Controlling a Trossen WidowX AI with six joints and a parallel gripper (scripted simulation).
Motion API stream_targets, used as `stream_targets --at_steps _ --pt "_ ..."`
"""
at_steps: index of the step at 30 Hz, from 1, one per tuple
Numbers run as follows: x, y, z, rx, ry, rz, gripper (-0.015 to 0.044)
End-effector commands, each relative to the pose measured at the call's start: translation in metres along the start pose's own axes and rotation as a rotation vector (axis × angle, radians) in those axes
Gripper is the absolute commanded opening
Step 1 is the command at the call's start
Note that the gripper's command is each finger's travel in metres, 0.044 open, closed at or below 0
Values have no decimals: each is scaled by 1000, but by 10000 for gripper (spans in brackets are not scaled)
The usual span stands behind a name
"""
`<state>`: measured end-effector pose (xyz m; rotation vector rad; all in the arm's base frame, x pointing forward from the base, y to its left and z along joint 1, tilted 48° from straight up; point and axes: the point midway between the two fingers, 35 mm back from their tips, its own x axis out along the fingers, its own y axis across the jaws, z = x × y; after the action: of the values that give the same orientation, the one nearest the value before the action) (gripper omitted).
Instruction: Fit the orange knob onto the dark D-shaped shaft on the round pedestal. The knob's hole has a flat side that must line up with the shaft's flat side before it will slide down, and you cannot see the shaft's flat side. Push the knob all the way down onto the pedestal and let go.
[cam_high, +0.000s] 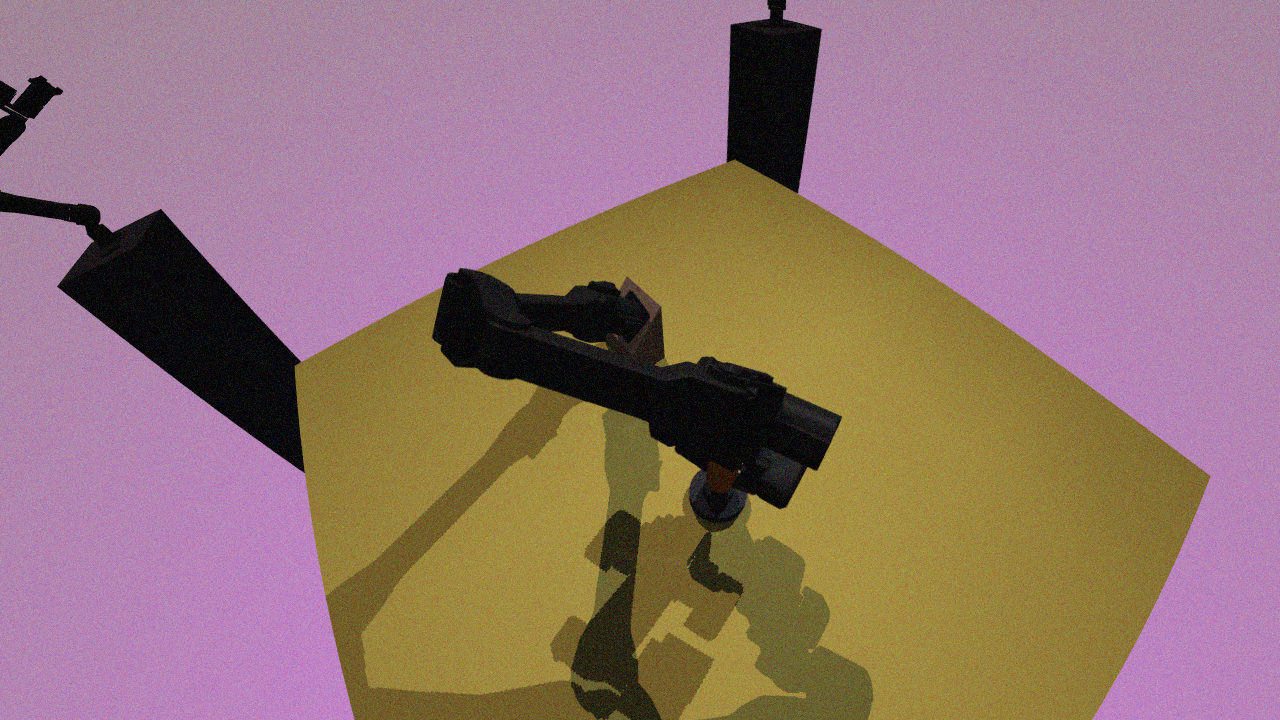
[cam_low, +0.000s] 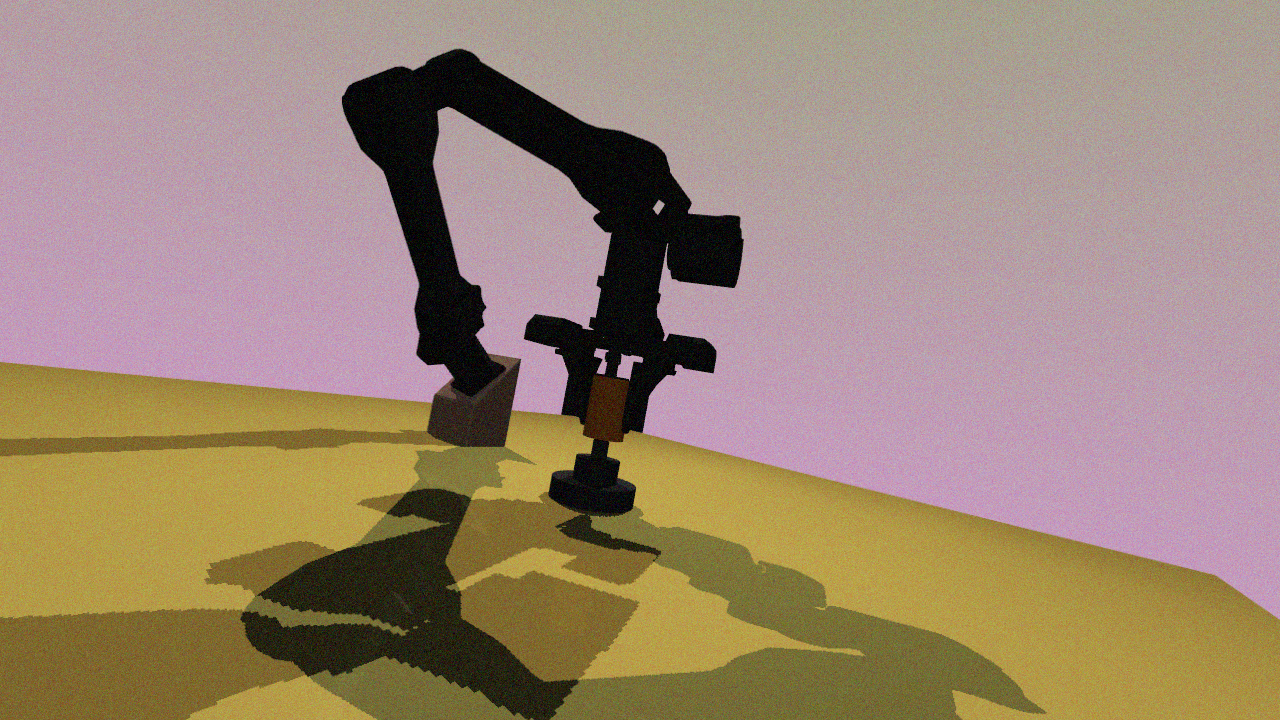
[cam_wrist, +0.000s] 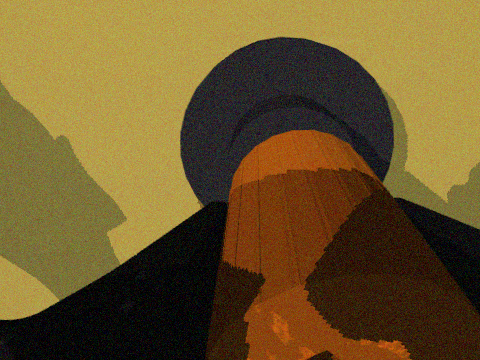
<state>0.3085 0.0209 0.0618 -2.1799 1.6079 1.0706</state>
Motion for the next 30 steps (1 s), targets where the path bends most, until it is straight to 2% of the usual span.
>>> stream_targets --at_steps 1,23,30 --pt "0 -1 0 -33 0 -3 0" --pt "-1 0 -1 -33 0 -3 0" --pt "-1 -1 0 -232 1 -3 0"
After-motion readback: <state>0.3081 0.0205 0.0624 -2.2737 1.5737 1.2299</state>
